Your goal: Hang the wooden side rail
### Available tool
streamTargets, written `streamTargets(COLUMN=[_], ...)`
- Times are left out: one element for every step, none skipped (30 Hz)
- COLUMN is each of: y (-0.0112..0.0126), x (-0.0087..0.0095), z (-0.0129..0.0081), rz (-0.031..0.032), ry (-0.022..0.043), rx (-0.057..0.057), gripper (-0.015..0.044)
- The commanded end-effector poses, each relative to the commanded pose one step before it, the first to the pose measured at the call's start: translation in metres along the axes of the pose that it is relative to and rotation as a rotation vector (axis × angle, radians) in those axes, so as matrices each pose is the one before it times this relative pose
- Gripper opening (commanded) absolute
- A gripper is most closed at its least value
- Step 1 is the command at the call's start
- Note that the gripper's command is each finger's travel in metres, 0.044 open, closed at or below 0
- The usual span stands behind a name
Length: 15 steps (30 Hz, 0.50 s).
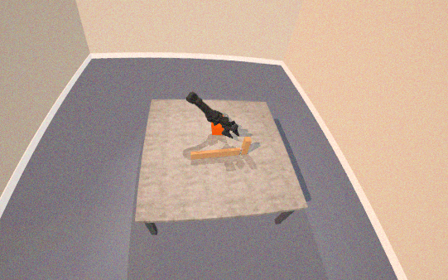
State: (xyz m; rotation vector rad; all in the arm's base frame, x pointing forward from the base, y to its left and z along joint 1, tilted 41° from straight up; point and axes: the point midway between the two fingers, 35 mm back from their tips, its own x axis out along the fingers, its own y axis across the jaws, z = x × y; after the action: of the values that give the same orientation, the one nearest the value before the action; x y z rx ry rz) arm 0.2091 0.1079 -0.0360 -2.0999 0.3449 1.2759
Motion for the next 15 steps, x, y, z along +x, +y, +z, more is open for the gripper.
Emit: streamTargets(y=[0.00141,0.00000,0.00000,0.00000,0.00000,0.00000,-0.00027,-0.00081,-0.00138,-0.00175,-0.00184,-0.00194,-0.00202,-0.00211,-0.00218], x=[0.00023,0.00000,0.00000,0.00000,0.00000,0.00000,0.00008,0.00023,0.00037,0.00040,0.00036,0.00032,0.00027,0.00023,0.00018], z=[0.00071,0.00000,0.00000,0.00000,0.00000,0.00000,-0.00026,-0.00078,-0.00127,-0.00147,-0.00138,-0.00129,-0.00119,-0.00108,-0.00096], rz=[0.00201,0.00000,0.00000,0.00000,0.00000,0.00000,0.00058,0.00178,0.00316,0.00409,0.00439,0.00467,0.00494,0.00518,0.00541], ry=[-0.00398,0.00000,0.00000,0.00000,0.00000,0.00000,-0.00107,-0.00317,-0.00516,-0.00598,-0.00572,-0.00544,-0.00516,-0.00486,-0.00455], rx=[-0.0046,0.0000,0.0000,0.0000,0.0000,0.0000,0.0124,0.0373,0.0623,0.0750,0.0751,0.0751,0.0752,0.0753,0.0753], gripper=[0.0440,0.0440,0.0440,0.0440,0.0440,0.0440,0.0440,0.0440,0.0440,0.0440,0.0440,0.0440,0.0440,0.0440,0.0440])
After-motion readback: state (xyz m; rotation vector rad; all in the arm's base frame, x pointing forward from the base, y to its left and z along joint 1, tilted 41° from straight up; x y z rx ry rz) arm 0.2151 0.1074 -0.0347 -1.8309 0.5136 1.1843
